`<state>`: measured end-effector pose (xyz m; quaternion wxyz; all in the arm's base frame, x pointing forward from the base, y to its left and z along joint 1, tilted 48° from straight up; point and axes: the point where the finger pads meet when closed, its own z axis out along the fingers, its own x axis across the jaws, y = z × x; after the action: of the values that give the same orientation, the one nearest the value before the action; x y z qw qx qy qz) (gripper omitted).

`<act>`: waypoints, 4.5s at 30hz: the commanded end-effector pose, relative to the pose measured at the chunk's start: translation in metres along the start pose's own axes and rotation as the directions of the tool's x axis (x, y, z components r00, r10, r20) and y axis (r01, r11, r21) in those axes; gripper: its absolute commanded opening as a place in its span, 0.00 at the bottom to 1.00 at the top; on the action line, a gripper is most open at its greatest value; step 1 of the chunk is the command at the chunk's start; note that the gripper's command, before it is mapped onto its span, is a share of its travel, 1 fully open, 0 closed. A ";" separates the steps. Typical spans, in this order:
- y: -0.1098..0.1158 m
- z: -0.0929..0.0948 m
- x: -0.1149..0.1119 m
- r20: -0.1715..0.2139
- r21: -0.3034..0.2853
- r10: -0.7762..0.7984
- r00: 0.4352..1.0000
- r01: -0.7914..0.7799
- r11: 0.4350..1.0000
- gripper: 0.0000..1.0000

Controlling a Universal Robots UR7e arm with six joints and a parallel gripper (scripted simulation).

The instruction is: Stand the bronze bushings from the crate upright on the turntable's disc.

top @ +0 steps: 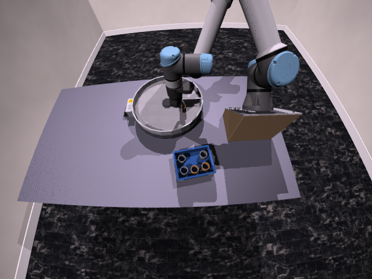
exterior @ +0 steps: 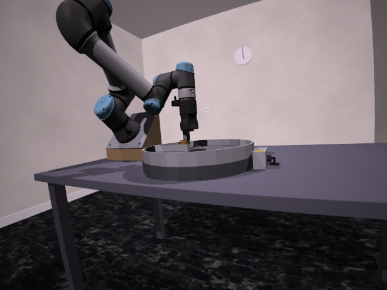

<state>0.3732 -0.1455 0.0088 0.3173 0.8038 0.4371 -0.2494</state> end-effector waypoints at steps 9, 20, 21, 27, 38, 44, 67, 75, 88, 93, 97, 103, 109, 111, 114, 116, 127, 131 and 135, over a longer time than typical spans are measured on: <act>-0.002 0.004 0.000 0.000 0.003 -0.004 1.000 0.004 1.000 0.00; -0.002 0.004 0.000 0.000 0.002 -0.003 1.000 0.003 1.000 0.00; -0.002 0.004 0.000 0.000 0.002 -0.003 1.000 0.003 1.000 0.00; -0.002 0.004 0.000 0.000 0.002 -0.003 1.000 0.003 1.000 0.00; -0.002 0.004 0.000 0.000 0.002 -0.003 1.000 0.003 1.000 0.00; -0.002 0.004 0.000 0.000 0.002 -0.003 1.000 0.003 1.000 0.00; -0.002 0.004 0.000 0.000 0.002 -0.003 1.000 0.003 1.000 0.38; -0.002 0.004 0.000 0.000 0.002 -0.003 1.000 0.003 1.000 0.38; 0.002 -0.009 0.001 -0.002 -0.004 0.001 1.000 -0.001 1.000 0.38; 0.002 -0.021 0.001 -0.002 -0.004 0.001 1.000 -0.001 1.000 0.38; 0.002 -0.037 0.000 -0.003 -0.004 0.001 1.000 -0.001 1.000 0.38; 0.002 -0.044 0.000 -0.003 -0.004 0.001 1.000 -0.001 1.000 0.38; 0.002 -0.044 0.000 -0.003 -0.004 0.001 1.000 -0.001 1.000 0.38; 0.001 -0.044 0.000 -0.002 -0.003 0.001 1.000 -0.001 1.000 0.38; 0.001 -0.043 0.000 -0.002 -0.002 0.001 1.000 -0.001 1.000 0.38; 0.001 -0.043 0.000 -0.002 -0.002 0.001 1.000 -0.001 1.000 0.38; 0.001 -0.043 0.000 -0.002 -0.002 0.000 1.000 0.000 1.000 0.38; 0.001 -0.043 0.000 -0.002 -0.002 0.000 1.000 0.000 1.000 0.38; 0.001 -0.043 0.000 -0.002 -0.002 0.000 1.000 0.000 1.000 0.38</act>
<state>0.3769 -0.1146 0.0358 0.3155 0.8035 0.4381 -0.2508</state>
